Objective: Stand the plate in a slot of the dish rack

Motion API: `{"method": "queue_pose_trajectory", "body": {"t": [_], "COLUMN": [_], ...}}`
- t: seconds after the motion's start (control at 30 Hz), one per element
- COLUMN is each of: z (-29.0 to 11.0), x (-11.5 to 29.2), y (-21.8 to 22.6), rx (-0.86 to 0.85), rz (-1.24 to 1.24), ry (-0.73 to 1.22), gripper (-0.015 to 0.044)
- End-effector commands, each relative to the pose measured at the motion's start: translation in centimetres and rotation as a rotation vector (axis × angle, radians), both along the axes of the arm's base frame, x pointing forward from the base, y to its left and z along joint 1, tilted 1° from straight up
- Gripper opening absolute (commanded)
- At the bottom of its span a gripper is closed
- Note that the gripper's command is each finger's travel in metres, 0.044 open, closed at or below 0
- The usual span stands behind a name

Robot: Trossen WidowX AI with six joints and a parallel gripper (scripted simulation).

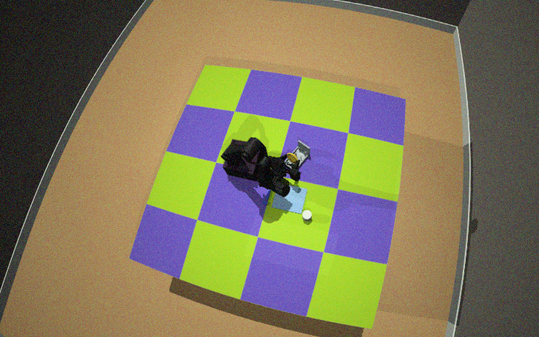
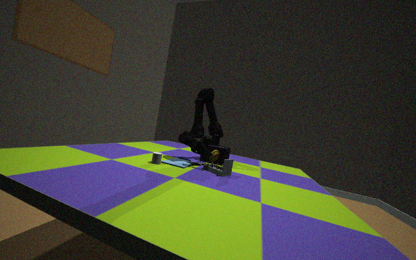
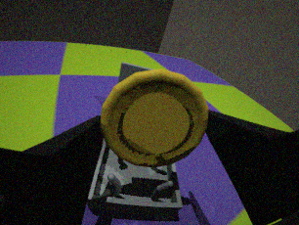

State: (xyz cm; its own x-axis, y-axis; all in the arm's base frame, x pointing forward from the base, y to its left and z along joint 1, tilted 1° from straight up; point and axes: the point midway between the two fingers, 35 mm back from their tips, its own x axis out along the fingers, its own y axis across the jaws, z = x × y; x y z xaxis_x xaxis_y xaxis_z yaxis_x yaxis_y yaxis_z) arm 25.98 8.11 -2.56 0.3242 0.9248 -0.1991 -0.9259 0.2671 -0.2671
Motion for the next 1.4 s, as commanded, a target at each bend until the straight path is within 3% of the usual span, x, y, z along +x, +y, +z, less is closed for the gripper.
{"method": "queue_pose_trajectory", "body": {"t": [0.0, 0.23, 0.7, 1.2, 1.37], "z": [0.0, -2.4, -2.0, -2.0, -2.0], "x": [0.0, 0.0, -0.1, -0.1, -0.1], "y": [0.3, 0.3, 0.4, 0.4, 0.4], "rx": [0.0, 0.001, 0.004, 0.004, 0.004], "rz": [-0.001, 0.001, 0.002, 0.002, 0.002], "ry": [0.004, 0.0, 0.005, 0.001, 0.001], "gripper": [0.0, 0.0, 0.0, 0.0394, 0.04]}}
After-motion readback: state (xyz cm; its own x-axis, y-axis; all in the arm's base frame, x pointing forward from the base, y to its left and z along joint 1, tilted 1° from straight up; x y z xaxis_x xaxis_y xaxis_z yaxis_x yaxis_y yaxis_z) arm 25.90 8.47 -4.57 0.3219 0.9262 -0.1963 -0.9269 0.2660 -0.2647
